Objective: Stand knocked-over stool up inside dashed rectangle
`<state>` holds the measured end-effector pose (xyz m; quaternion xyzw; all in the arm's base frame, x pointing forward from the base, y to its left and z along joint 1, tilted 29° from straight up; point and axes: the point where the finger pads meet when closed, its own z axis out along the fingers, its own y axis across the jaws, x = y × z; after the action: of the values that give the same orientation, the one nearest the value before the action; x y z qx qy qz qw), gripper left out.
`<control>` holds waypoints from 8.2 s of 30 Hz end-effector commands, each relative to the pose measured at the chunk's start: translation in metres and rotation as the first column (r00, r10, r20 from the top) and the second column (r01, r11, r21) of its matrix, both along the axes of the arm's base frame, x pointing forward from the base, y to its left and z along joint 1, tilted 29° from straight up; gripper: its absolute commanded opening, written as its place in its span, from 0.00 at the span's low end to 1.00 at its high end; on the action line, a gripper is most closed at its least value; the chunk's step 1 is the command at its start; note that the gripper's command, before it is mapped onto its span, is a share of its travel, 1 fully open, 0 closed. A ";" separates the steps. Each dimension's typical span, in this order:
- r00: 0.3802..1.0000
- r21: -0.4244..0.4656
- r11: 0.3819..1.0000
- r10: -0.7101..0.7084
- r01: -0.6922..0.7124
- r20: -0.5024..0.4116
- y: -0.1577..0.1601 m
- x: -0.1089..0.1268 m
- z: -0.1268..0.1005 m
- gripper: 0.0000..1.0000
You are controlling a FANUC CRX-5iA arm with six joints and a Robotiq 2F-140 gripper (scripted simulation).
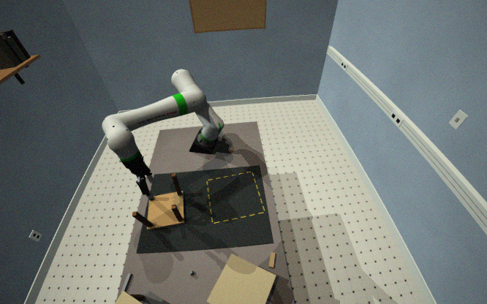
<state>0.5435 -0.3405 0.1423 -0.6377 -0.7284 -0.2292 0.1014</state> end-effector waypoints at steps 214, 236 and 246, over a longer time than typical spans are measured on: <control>-0.943 -0.848 -0.503 0.169 0.167 -0.286 -0.108 -0.095 -0.075 0.38; -0.943 -0.848 -0.503 0.169 0.167 -0.286 -0.082 -0.086 -0.116 0.38; -0.943 -0.848 -0.503 0.169 0.167 -0.286 -0.068 -0.080 -0.138 0.38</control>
<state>0.4622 -0.4093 0.0065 0.7161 -0.6315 -0.1105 -0.2759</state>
